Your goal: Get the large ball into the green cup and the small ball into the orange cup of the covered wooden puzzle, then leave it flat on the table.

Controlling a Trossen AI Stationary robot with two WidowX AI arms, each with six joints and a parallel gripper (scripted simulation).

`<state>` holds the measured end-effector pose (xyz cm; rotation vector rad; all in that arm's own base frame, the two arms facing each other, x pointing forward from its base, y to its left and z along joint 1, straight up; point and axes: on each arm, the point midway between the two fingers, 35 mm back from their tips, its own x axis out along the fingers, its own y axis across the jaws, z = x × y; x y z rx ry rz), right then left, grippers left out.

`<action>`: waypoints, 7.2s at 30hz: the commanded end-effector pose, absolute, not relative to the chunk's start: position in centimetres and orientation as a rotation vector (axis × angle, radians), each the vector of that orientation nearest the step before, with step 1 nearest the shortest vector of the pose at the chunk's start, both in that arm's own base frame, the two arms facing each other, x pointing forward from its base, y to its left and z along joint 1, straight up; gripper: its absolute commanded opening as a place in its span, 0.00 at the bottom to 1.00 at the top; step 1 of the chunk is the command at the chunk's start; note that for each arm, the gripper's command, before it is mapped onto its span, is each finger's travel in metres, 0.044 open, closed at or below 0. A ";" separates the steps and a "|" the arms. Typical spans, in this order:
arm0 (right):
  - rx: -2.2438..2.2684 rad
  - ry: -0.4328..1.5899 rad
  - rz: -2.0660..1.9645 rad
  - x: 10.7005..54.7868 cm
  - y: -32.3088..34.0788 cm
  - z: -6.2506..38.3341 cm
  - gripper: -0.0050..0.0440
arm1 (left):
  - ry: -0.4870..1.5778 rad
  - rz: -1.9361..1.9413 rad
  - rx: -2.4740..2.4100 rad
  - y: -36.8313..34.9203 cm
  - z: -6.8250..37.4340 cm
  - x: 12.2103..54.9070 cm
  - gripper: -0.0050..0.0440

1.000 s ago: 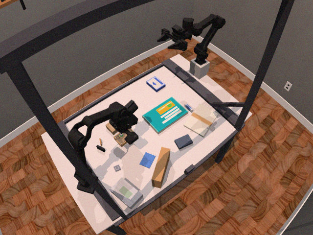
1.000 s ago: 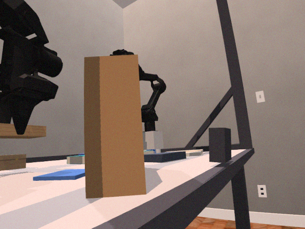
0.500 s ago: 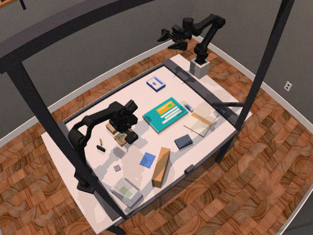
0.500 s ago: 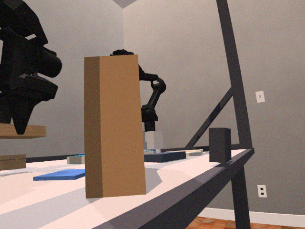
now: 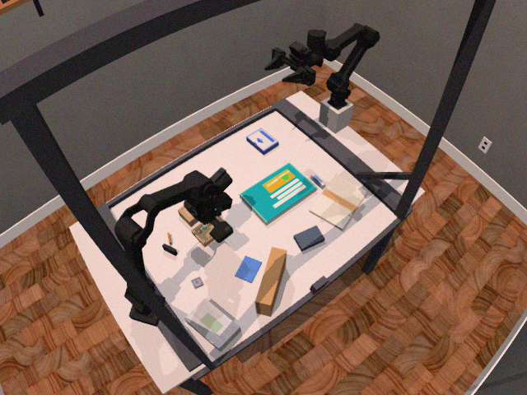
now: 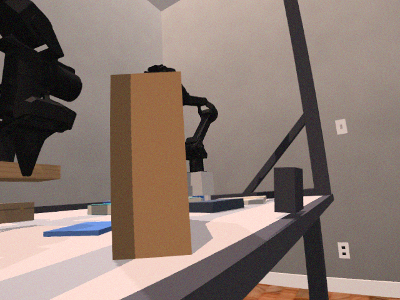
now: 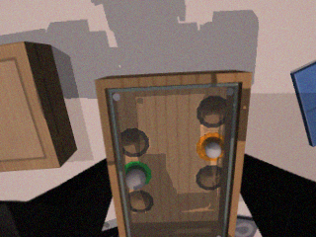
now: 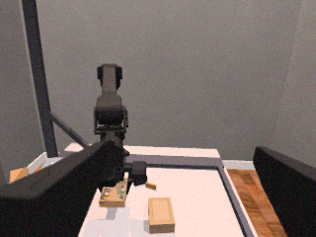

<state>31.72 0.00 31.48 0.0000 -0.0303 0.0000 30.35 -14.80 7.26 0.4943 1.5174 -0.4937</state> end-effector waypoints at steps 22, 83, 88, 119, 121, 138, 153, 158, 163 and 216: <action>0.000 -0.050 0.000 31.6 0.0 32.3 0.92 | 1.494 -0.491 0.489 -14.9 8.0 30.6 0.00; 0.000 -0.050 0.000 31.6 0.0 32.3 0.92 | 1.507 -0.490 0.493 -14.9 2.6 30.5 0.00; 0.000 -0.050 0.000 31.6 0.0 32.3 0.92 | 1.512 -0.490 0.494 -14.9 1.4 30.3 0.00; 0.000 -0.050 0.000 31.6 0.0 32.3 0.92 | 1.506 -0.490 0.493 -15.0 0.5 30.5 0.91; 0.000 -0.050 0.000 31.6 0.0 32.3 0.92 | 1.506 -0.490 0.493 -15.0 0.5 30.5 0.91; 0.000 -0.050 0.000 31.6 0.0 32.3 0.92 | 1.506 -0.490 0.493 -15.0 0.5 30.5 0.91; 0.000 -0.050 0.000 31.6 0.0 32.3 0.92 | 1.492 -0.491 0.490 -15.0 1.7 30.7 0.91; 0.000 -0.050 0.000 31.6 0.0 32.3 0.92 | 1.474 -0.492 0.487 -15.3 5.3 31.2 0.91; 0.000 -0.050 0.000 31.6 0.0 32.3 0.92 | 1.481 -0.491 0.488 -15.1 6.9 30.8 0.91; 0.000 -0.080 0.000 31.2 0.0 33.4 0.92 | -0.033 -0.006 -0.005 -0.1 31.9 31.8 0.91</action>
